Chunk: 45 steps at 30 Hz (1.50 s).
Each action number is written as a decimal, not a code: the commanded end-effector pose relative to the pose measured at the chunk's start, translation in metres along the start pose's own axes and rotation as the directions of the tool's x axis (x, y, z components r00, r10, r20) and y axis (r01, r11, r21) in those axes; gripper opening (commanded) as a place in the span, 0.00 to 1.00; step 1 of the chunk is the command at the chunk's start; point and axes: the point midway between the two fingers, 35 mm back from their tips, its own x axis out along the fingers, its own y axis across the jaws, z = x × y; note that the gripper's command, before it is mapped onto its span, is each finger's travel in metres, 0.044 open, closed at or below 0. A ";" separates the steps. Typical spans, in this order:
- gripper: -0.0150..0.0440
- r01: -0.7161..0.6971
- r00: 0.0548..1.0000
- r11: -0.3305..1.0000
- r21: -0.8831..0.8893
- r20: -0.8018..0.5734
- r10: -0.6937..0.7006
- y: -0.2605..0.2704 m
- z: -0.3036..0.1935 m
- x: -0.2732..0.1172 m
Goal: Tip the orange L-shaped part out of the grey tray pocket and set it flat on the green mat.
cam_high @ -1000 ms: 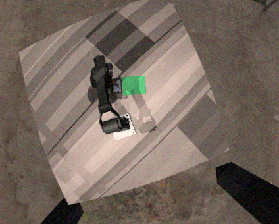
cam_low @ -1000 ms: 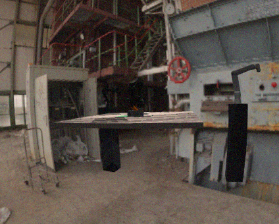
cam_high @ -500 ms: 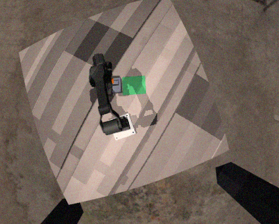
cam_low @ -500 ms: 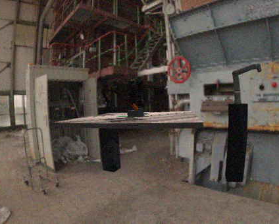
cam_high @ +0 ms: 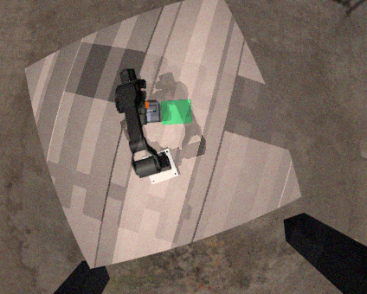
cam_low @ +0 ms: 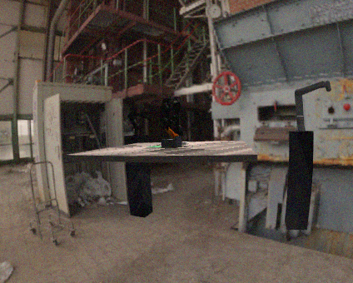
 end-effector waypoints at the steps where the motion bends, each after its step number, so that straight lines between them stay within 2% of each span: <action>1: 0.25 0.002 1.000 1.000 -0.004 0.004 -0.002 0.000 0.000 -0.007; 15: 0.25 0.002 1.000 1.000 -0.004 0.003 -0.002 0.000 -0.006 -0.013; 45: 0.25 0.000 1.000 1.000 -0.004 -0.010 0.000 0.010 -0.130 -0.010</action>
